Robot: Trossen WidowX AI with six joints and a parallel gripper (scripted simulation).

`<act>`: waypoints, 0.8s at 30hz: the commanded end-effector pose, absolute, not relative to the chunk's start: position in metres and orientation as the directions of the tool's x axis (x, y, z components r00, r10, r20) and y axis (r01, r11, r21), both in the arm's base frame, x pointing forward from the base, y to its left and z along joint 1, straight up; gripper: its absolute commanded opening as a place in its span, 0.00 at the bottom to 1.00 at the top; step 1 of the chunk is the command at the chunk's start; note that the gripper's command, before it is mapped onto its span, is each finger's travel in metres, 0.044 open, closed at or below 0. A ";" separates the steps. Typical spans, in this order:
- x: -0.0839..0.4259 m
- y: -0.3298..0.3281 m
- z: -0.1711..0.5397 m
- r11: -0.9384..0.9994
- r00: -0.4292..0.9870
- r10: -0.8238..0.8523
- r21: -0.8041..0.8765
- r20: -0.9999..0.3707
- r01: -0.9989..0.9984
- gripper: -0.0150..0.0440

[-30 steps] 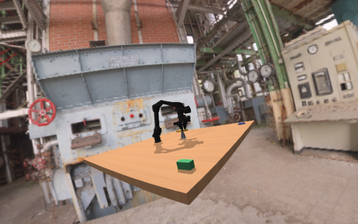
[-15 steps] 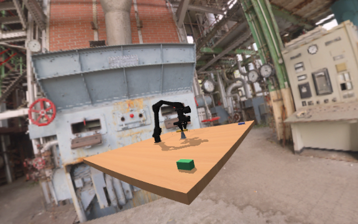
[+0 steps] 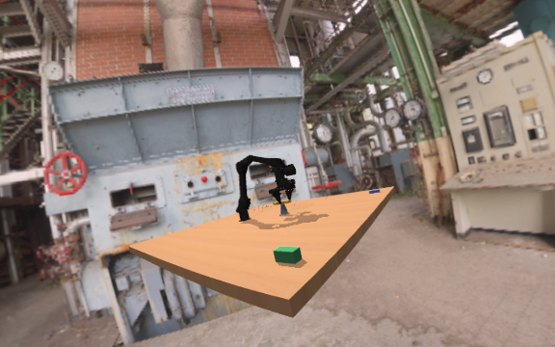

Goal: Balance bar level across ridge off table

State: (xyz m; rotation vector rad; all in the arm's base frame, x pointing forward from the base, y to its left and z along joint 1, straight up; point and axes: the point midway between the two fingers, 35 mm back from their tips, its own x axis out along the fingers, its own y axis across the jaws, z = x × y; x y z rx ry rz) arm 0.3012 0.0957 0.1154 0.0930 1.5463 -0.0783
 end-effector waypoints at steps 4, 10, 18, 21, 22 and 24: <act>0.305 0.097 0.165 0.994 0.029 0.010 0.013 -1.000 0.109 1.00; 0.298 0.095 0.214 0.994 0.033 0.011 0.015 -0.999 0.109 1.00; 0.298 0.095 0.214 0.994 0.033 0.011 0.015 -0.999 0.109 1.00; 0.298 0.095 0.214 0.994 0.033 0.011 0.015 -0.999 0.109 1.00; 0.298 0.095 0.214 0.994 0.033 0.011 0.015 -0.999 0.109 1.00; 0.298 0.095 0.214 0.994 0.033 0.011 0.015 -0.999 0.109 1.00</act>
